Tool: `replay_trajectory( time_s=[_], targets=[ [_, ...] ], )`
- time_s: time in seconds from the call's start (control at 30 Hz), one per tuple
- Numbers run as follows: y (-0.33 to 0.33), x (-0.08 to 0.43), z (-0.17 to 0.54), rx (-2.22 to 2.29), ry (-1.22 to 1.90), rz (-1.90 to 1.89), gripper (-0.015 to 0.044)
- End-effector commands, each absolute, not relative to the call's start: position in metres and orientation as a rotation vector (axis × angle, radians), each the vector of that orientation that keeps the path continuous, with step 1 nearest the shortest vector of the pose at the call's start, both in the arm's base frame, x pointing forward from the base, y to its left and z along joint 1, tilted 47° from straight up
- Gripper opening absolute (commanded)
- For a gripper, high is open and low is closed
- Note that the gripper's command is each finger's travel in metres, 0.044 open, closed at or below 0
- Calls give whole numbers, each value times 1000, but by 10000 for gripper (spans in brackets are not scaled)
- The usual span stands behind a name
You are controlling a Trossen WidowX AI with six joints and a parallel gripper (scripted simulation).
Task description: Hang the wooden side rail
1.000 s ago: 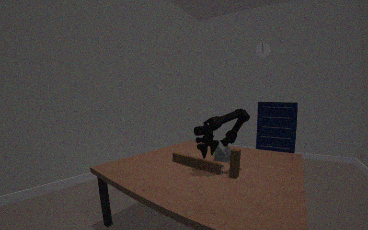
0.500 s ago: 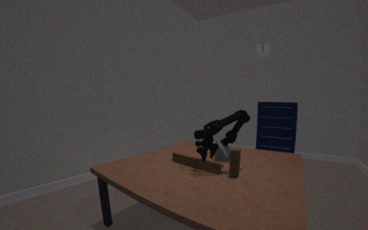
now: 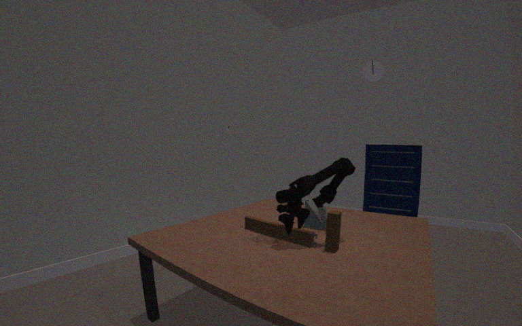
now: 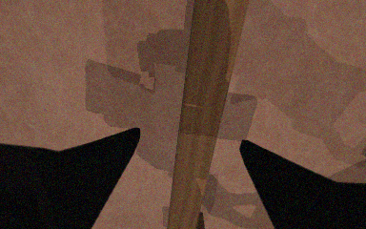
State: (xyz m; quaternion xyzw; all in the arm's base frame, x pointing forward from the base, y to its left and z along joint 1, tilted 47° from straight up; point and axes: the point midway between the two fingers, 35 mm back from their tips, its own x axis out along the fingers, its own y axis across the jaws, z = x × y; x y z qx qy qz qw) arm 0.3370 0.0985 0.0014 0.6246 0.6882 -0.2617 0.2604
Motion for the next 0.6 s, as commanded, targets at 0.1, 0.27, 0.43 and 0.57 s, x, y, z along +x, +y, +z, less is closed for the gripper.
replay_trajectory(
  time_s=[0.1, 0.27, 0.43, 0.57],
  targets=[
    [108, 335, -6, 1695, 1871, -709, 440],
    [114, 333, -12, 1696, 1872, -708, 440],
    [120, 332, -17, 1696, 1873, -707, 440],
    [124, 331, -20, 1697, 1874, -706, 440]
  ],
)
